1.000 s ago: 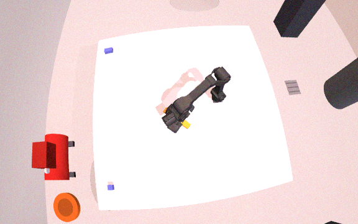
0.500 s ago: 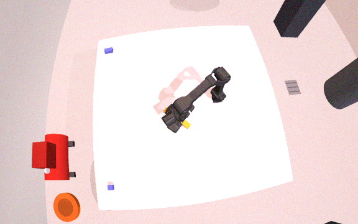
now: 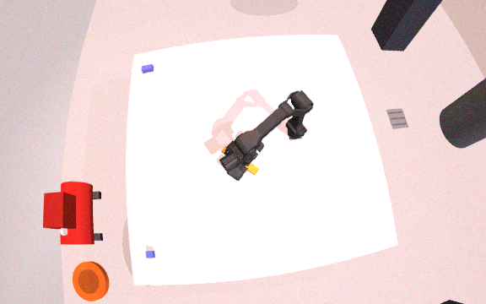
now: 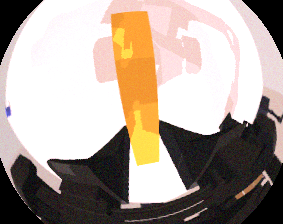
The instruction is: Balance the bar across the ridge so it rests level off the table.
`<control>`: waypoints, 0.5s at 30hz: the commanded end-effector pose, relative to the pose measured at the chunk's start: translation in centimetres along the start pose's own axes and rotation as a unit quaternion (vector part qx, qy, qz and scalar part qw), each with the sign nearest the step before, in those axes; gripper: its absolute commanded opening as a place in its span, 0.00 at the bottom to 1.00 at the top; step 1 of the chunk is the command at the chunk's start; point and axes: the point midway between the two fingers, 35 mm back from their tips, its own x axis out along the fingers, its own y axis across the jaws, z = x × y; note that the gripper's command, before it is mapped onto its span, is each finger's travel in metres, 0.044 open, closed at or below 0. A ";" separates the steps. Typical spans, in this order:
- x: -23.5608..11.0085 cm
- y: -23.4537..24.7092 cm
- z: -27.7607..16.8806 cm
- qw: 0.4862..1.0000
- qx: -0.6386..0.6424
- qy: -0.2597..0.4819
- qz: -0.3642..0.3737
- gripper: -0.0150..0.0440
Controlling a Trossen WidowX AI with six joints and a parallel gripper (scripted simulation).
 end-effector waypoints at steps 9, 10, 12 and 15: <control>-0.1 0.1 0.0 1.000 0.003 0.001 0.001 0.25; -0.1 0.1 0.0 1.000 0.003 0.001 0.001 0.25; 0.0 0.0 0.0 1.000 0.000 0.000 0.000 0.25; 0.0 0.0 0.0 1.000 0.000 0.000 0.000 0.25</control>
